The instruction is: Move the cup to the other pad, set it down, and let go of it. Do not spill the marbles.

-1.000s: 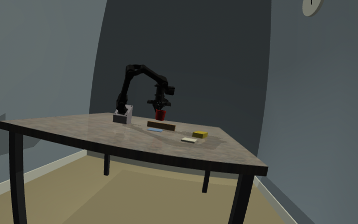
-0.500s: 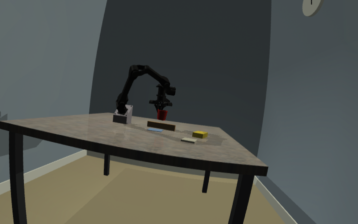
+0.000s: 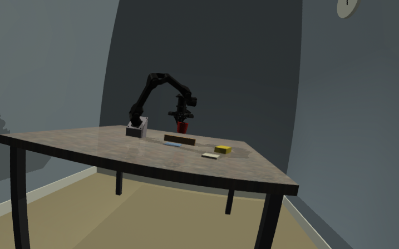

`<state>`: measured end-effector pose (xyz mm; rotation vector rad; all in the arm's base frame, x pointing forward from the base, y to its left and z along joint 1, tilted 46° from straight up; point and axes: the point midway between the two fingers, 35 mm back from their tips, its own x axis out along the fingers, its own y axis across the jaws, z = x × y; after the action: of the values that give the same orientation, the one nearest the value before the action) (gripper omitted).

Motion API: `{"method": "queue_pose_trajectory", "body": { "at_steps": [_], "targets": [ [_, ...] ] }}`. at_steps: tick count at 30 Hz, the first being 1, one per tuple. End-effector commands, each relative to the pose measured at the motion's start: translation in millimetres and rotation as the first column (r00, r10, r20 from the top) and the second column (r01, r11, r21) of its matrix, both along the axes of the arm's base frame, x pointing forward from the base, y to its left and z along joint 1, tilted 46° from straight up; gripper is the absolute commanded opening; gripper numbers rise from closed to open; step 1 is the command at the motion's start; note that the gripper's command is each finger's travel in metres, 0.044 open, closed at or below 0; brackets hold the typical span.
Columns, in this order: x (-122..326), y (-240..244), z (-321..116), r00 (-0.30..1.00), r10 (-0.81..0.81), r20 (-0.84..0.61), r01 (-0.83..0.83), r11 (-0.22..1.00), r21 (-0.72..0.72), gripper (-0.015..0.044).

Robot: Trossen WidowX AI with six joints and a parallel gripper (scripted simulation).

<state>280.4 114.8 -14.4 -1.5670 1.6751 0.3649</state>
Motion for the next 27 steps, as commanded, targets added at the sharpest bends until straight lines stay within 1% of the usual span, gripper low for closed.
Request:
{"method": "queue_pose_trajectory", "body": {
  "at_steps": [1, 27],
  "targets": [
    [0.4, 8.0, -4.8, 1.000, -0.001, 0.004, 0.001, 1.000, 0.009, 0.0000],
    [0.9, 51.6, -41.5, 1.000, -0.001, 0.005, 0.001, 1.000, 0.013, 0.0000]
  ]
}}
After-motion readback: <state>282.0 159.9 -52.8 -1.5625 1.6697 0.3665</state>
